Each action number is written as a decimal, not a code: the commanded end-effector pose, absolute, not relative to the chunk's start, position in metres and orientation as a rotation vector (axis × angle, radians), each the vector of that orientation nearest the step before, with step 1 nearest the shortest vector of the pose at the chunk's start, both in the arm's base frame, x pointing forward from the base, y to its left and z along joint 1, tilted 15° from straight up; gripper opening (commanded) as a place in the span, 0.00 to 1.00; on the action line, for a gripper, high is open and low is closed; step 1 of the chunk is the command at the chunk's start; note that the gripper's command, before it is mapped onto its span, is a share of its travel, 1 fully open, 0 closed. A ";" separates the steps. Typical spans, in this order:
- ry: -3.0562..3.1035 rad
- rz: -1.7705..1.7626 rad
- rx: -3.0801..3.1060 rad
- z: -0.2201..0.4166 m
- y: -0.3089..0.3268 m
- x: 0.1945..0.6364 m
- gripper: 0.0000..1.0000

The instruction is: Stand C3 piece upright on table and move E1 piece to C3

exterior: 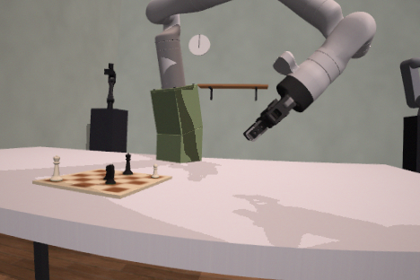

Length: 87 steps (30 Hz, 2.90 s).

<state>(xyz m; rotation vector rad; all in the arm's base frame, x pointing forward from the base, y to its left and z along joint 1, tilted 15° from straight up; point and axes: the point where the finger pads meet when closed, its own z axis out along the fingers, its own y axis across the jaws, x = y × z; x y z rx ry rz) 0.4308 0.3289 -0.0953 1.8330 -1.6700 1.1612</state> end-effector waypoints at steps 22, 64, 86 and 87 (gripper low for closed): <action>-1.889 1.041 1.643 -0.143 0.254 0.485 1.00; -1.889 1.041 1.643 -0.143 0.254 0.485 1.00; -1.888 1.042 1.642 -0.058 0.264 0.465 1.00; -1.888 1.042 1.642 -0.057 0.264 0.464 1.00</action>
